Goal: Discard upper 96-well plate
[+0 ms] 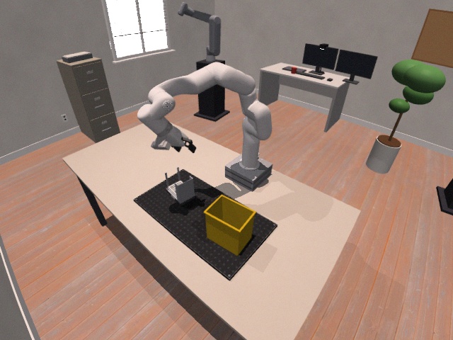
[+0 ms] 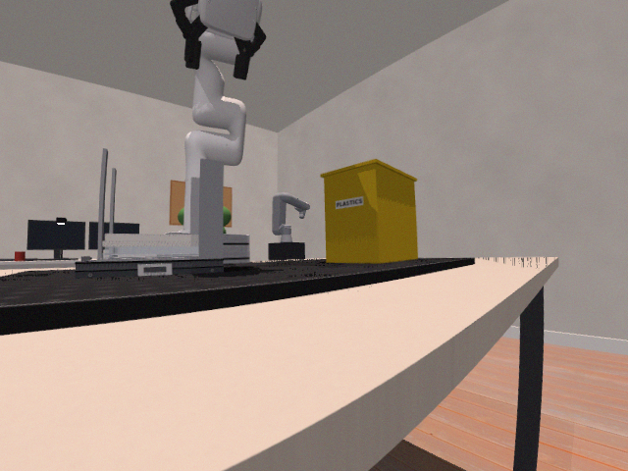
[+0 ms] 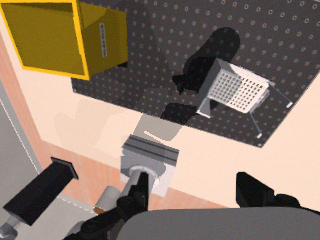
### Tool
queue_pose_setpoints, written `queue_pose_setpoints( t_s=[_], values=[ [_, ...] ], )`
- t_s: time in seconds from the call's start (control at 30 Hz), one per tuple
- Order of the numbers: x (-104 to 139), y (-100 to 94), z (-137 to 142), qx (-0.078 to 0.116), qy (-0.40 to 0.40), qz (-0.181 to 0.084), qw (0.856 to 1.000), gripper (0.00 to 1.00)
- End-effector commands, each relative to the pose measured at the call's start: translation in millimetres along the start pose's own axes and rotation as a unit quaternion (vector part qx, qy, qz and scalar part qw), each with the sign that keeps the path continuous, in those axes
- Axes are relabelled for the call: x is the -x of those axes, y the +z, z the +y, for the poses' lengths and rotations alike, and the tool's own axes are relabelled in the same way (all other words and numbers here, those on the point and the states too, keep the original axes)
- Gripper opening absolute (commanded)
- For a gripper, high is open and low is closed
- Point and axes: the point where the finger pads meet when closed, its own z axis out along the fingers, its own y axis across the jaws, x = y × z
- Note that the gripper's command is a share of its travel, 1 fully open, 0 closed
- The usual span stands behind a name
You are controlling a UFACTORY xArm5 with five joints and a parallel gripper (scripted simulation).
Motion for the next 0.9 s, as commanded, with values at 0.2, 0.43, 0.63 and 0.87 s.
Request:
queue_pose_setpoints(
  t_s=[0.2,0.43,0.63,0.87],
  values=[
    [-23.0,1.4,-37.6,0.06,0.021,0.063,0.996,1.0],
    [-31.8,3.4,-55.6,0.081,0.029,0.094,0.992,1.0],
    [-39.4,6.0,-74.1,0.099,0.035,0.127,0.986,1.0],
    [-46.0,9.2,-92.9,0.113,0.041,0.16,0.98,1.0]
  ],
)
